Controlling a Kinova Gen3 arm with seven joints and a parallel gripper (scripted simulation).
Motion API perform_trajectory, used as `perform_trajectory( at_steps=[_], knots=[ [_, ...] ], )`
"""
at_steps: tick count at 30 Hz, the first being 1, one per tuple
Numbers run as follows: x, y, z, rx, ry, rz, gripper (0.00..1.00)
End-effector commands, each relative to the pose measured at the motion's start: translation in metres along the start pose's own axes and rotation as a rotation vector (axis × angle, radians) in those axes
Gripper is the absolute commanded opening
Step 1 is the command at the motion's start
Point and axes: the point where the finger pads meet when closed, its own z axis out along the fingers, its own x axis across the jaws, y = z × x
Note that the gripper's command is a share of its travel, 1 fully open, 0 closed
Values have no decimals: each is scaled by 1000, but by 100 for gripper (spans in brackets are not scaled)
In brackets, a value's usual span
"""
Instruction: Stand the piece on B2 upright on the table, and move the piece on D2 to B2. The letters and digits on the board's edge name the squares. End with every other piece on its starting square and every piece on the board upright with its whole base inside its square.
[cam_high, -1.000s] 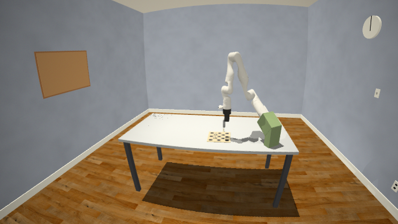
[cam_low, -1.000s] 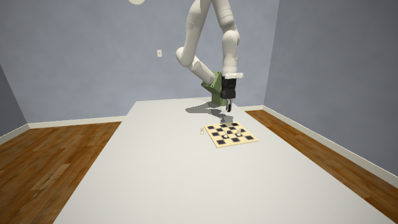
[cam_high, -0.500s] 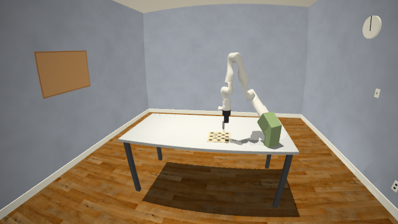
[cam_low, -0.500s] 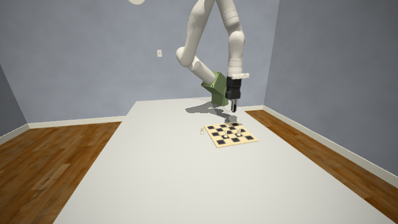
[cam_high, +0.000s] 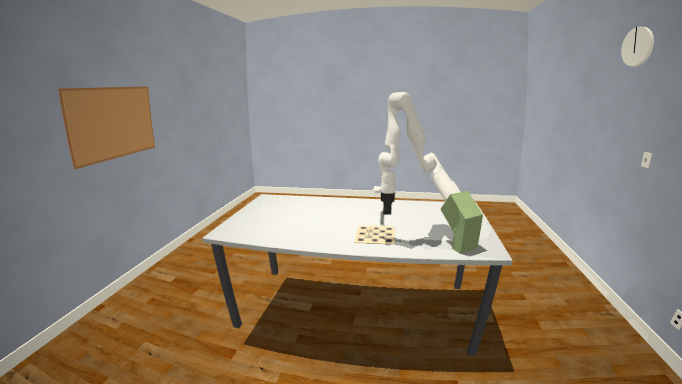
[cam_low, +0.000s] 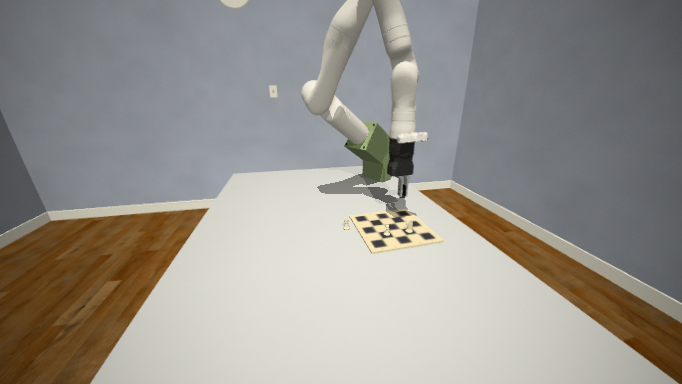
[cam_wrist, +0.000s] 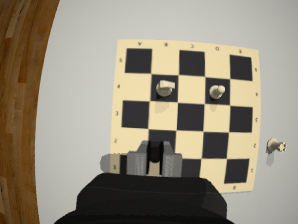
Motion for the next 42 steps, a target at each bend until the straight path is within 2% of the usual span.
perform_trajectory(
  at_steps=[1, 5, 7, 13, 18, 42],
  knots=[
    [7, 3, 17, -11, 19, 3, 0],
    [7, 3, 36, -11, 19, 3, 0],
    [7, 3, 36, -11, 19, 3, 0],
    [7, 3, 62, -11, 19, 3, 0],
    [7, 3, 74, -11, 19, 3, 0],
    [7, 3, 76, -11, 19, 3, 0]
  ],
)
